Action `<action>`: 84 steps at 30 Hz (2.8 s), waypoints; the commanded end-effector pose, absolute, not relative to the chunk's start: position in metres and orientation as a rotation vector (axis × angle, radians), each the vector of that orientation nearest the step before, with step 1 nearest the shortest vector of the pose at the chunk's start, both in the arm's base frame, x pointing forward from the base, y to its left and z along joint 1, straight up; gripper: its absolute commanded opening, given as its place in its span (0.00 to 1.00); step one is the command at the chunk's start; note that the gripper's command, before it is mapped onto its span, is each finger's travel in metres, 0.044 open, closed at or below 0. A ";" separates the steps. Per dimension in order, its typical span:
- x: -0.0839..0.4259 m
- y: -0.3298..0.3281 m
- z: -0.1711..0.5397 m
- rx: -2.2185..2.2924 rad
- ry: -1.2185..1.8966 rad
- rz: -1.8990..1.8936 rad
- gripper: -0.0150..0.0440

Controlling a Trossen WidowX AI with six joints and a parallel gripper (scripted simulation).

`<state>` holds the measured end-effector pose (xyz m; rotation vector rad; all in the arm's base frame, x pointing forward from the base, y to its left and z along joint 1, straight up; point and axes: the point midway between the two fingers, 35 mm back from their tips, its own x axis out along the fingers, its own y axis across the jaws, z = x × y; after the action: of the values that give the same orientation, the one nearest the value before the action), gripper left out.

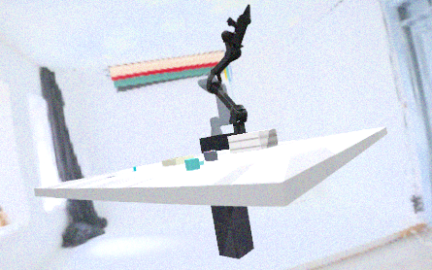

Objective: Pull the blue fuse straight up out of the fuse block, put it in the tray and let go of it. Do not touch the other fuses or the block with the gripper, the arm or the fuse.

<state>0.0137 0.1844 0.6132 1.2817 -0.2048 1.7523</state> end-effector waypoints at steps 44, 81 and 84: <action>0.355 0.126 0.074 0.545 1.246 -0.234 0.38; 0.320 0.056 0.004 0.528 1.480 -0.505 0.38; 0.320 0.056 0.001 0.528 1.480 -0.506 0.38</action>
<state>0.3223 0.0570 0.0070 0.5375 1.4716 -0.5008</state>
